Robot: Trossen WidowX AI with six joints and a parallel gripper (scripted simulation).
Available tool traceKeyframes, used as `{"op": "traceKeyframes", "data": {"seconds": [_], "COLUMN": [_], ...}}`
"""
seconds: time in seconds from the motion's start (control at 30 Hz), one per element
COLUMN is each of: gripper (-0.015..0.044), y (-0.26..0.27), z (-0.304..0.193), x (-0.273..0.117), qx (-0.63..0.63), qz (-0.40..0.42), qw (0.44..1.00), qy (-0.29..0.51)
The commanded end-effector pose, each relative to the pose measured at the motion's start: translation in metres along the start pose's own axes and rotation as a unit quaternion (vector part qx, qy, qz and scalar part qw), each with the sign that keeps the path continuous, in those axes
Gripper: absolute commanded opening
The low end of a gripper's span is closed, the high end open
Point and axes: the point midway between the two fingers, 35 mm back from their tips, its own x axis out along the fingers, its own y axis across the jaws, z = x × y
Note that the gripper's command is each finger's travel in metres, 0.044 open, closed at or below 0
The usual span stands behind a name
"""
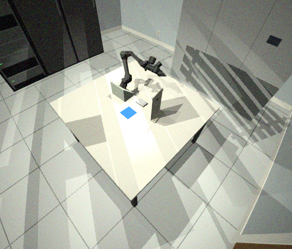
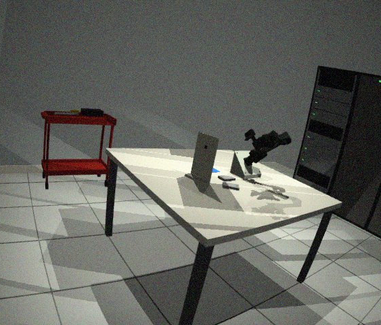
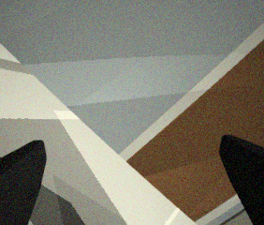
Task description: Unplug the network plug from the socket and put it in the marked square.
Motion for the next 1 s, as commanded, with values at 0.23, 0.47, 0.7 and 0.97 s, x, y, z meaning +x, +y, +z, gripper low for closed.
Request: {"op": "traceKeyframes", "data": {"seconds": [0.23,0.47,0.7,0.97], "gripper": [0.0190,0.0156,0.0156,0.0156], "y": [-0.014,-0.031,-0.048,-0.066], "z": [-0.027,-0.057,-0.088,-0.122], "x": [0.019,0.033,0.041,0.043], "qx": [-0.047,-0.096,-0.144,-0.197], "qz": [-0.014,-0.029,-0.042,-0.055], "qw": [0.999,0.995,0.988,0.978], "qy": [0.009,0.020,0.032,0.047]}}
